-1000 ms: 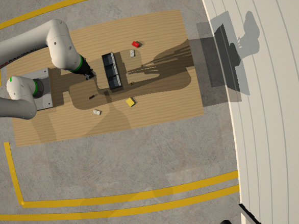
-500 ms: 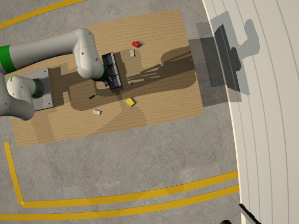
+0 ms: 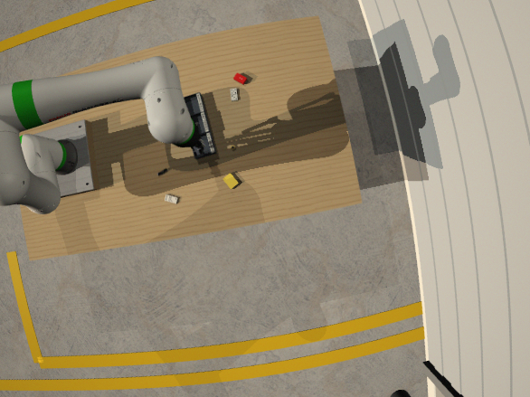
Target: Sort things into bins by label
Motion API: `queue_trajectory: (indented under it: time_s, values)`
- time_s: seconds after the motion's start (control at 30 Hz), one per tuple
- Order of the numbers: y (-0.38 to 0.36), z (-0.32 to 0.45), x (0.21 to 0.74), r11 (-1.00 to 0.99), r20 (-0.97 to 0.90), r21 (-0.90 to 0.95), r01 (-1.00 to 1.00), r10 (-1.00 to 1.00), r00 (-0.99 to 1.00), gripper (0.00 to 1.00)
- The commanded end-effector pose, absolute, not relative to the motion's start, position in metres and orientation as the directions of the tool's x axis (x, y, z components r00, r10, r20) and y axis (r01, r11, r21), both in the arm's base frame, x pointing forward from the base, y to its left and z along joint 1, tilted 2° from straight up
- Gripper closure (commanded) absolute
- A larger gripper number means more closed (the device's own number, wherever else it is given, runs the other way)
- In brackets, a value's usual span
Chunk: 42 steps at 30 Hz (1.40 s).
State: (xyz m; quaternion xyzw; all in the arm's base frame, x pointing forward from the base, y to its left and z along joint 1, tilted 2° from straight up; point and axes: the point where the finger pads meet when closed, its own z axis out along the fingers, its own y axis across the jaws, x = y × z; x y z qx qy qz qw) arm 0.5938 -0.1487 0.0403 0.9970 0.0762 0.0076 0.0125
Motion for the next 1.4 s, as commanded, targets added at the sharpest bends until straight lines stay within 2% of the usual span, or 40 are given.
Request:
queue_trajectory:
  time_s: [0.0,0.37,1.37]
  values:
    - [-0.149,0.032,0.594,-0.988,0.014,0.026,0.152,0.152,0.988,0.85]
    - [-0.150,0.008,0.595,-0.988,0.014,0.026,0.152,0.152,0.988,0.85]
    - [-0.150,0.008,0.595,-0.988,0.014,0.026,0.152,0.152,0.988,0.85]
